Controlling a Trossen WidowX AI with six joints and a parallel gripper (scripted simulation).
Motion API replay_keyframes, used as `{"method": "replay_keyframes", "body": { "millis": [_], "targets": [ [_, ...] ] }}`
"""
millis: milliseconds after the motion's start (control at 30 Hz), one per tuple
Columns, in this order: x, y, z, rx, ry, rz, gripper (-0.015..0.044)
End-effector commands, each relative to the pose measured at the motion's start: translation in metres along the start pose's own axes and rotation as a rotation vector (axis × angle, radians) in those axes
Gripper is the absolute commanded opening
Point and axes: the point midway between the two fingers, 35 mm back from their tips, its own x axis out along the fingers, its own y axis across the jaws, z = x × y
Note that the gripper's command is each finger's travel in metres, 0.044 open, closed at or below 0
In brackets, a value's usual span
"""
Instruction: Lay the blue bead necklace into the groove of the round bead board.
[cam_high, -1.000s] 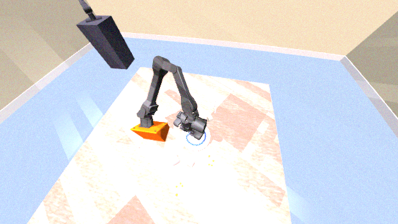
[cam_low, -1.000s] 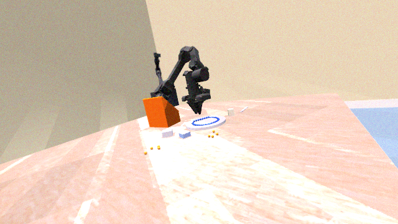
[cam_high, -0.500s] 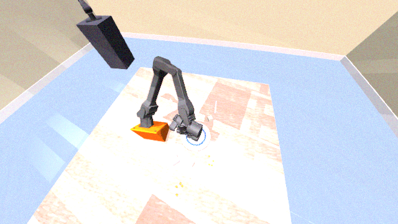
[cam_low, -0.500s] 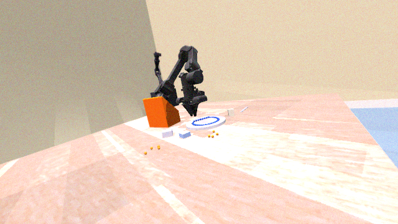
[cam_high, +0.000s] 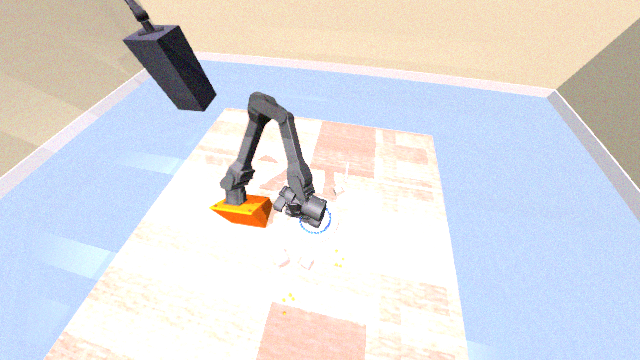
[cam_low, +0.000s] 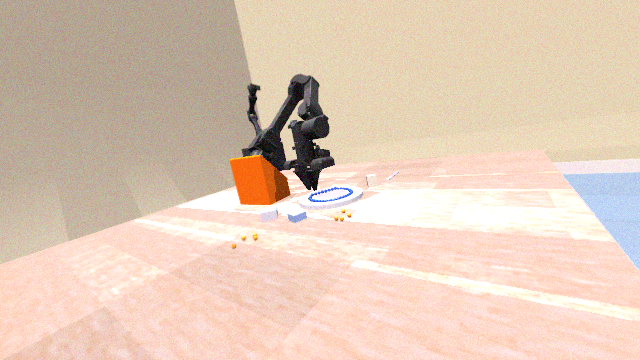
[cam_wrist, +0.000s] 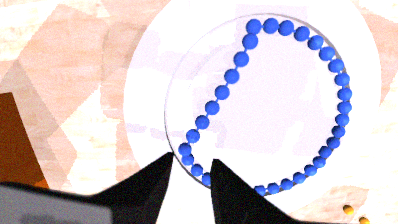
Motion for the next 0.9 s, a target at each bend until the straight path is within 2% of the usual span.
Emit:
{"method": "replay_keyframes", "body": {
  "millis": [0,433,600,867],
  "targets": [
    [0.008,0.004,-0.001,0.011,-0.005,0.007,0.0120],
    [0.019,0.006,-0.001,0.013,-0.007,0.010,0.0120],
    [0.017,0.003,0.000,0.005,-0.003,0.006,0.0000],
    [0.017,0.003,0.000,0.005,-0.003,0.006,0.0000]
  ]
}}
